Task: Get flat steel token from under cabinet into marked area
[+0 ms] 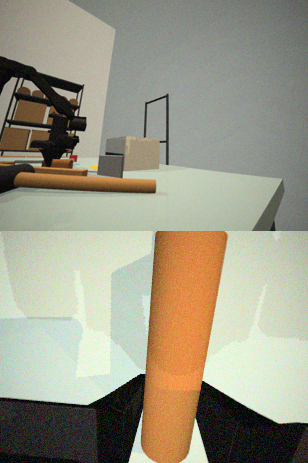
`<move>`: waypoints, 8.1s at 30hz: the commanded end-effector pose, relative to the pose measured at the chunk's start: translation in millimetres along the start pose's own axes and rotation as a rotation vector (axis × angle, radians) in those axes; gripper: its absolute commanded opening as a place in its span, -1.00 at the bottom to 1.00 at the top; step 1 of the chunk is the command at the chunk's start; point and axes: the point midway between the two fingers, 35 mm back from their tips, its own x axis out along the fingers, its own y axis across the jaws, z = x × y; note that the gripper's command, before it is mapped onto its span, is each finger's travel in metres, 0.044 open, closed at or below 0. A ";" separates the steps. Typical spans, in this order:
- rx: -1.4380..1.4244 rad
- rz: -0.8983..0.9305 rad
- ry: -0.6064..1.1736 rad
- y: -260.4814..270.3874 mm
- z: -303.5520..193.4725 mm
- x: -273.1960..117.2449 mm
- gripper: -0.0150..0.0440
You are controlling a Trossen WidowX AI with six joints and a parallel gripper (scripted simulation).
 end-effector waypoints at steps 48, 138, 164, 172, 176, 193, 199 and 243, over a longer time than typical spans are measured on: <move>0.003 0.006 0.000 39.3 -34.5 -0.9 -0.49; 0.003 0.011 0.006 108.9 -101.8 -2.0 -0.49; 0.003 0.013 0.008 134.0 -124.1 -2.7 -0.49; 0.003 0.014 0.008 142.4 -131.4 -2.9 -0.49; 0.003 0.014 0.008 147.0 -135.2 -3.0 -0.49; 0.003 0.016 0.010 164.6 -149.1 -3.6 -0.49; -0.001 0.016 0.010 168.0 -151.8 -3.7 -0.49; -0.216 0.011 0.009 166.6 -152.0 -2.0 0.19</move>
